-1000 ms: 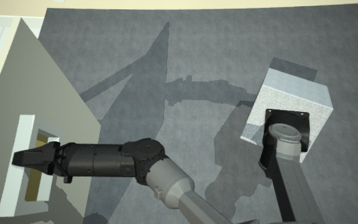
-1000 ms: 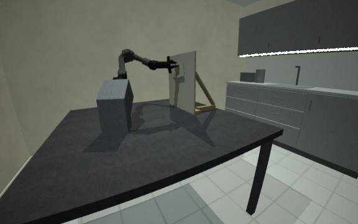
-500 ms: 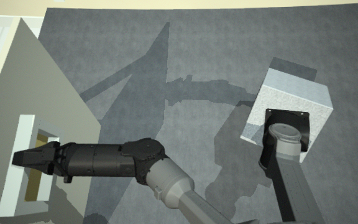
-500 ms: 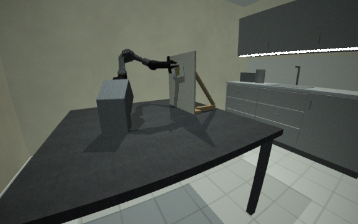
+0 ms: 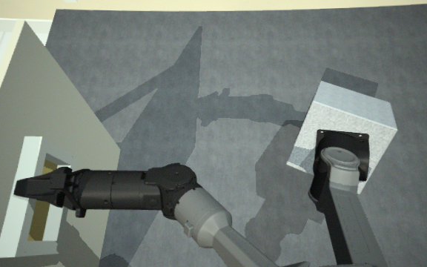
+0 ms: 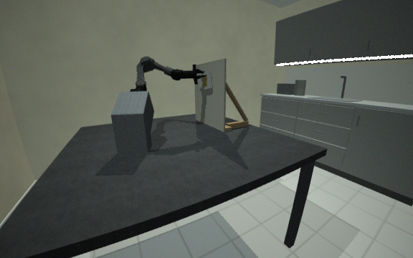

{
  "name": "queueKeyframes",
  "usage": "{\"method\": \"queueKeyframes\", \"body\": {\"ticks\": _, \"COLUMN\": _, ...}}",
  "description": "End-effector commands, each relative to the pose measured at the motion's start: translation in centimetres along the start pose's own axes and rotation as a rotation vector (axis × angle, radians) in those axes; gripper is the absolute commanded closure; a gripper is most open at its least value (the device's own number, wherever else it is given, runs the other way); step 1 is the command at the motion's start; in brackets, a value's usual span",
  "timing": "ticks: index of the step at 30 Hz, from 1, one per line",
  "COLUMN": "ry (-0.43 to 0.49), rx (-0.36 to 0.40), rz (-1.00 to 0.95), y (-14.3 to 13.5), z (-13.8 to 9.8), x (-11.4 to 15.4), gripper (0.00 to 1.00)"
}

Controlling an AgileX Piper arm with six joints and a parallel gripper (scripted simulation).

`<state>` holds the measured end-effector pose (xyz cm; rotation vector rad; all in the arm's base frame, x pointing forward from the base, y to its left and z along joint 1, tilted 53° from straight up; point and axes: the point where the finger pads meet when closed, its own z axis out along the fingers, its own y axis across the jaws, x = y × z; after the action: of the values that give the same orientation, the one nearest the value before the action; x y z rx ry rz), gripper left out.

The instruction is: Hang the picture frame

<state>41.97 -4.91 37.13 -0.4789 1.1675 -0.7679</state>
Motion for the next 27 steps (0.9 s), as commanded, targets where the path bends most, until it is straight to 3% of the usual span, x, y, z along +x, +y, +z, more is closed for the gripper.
{"method": "queueKeyframes", "body": {"ticks": 1, "ry": -0.005, "rx": 0.012, "rz": 0.011, "y": -0.53, "z": 0.04, "x": -0.11, "gripper": 1.0}}
{"method": "queueKeyframes", "body": {"ticks": 27, "ry": 0.002, "rx": 0.01, "rz": 0.134, "y": -0.48, "z": 0.02, "x": 0.62, "gripper": 1.0}}
